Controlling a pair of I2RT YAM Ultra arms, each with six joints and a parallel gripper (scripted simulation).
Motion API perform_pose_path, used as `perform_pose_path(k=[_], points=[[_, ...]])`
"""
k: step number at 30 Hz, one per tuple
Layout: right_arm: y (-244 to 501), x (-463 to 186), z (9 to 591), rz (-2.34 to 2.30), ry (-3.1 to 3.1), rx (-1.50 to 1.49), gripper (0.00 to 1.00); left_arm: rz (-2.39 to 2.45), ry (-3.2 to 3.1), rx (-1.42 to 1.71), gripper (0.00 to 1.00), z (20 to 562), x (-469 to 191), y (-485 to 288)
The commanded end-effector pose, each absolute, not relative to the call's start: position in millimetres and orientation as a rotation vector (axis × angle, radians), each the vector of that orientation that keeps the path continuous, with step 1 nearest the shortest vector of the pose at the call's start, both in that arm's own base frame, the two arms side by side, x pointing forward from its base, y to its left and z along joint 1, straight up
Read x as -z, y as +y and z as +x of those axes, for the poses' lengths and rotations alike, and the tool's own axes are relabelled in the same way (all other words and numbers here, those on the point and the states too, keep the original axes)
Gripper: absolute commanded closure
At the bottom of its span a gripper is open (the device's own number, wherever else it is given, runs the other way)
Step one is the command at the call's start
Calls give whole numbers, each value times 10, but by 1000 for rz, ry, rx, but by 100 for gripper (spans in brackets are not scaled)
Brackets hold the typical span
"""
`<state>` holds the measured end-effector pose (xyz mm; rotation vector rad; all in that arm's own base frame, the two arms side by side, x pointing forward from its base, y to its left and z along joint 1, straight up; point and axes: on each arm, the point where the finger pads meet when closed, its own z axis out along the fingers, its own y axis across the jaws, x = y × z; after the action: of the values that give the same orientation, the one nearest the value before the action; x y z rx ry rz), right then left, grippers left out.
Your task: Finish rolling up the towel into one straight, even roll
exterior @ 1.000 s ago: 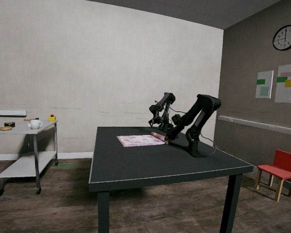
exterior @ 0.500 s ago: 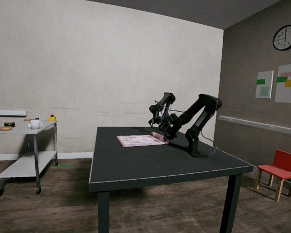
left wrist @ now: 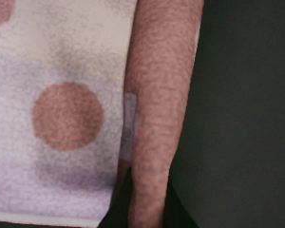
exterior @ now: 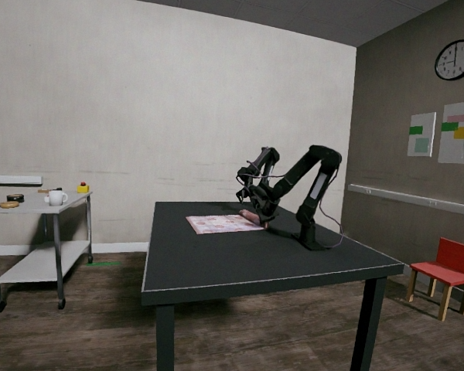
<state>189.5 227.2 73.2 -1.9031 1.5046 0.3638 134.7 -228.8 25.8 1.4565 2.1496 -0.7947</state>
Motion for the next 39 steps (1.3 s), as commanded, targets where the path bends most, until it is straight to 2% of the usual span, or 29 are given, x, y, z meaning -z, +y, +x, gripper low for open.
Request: perform_pose_path(k=[1, 18, 39], points=[[2288, -747, 1919, -1894, 1484, -370, 2, 1500, 2198, 1027, 81, 1199, -284, -2322], [2288, -747, 1919, -1894, 1484, -370, 2, 1378, 2342, 1433, 81, 1199, -321, -2322], [2300, -813, 2040, -1927, 1447, -389, 2, 1360, 2355, 1480, 81, 1199, -205, -2322]])
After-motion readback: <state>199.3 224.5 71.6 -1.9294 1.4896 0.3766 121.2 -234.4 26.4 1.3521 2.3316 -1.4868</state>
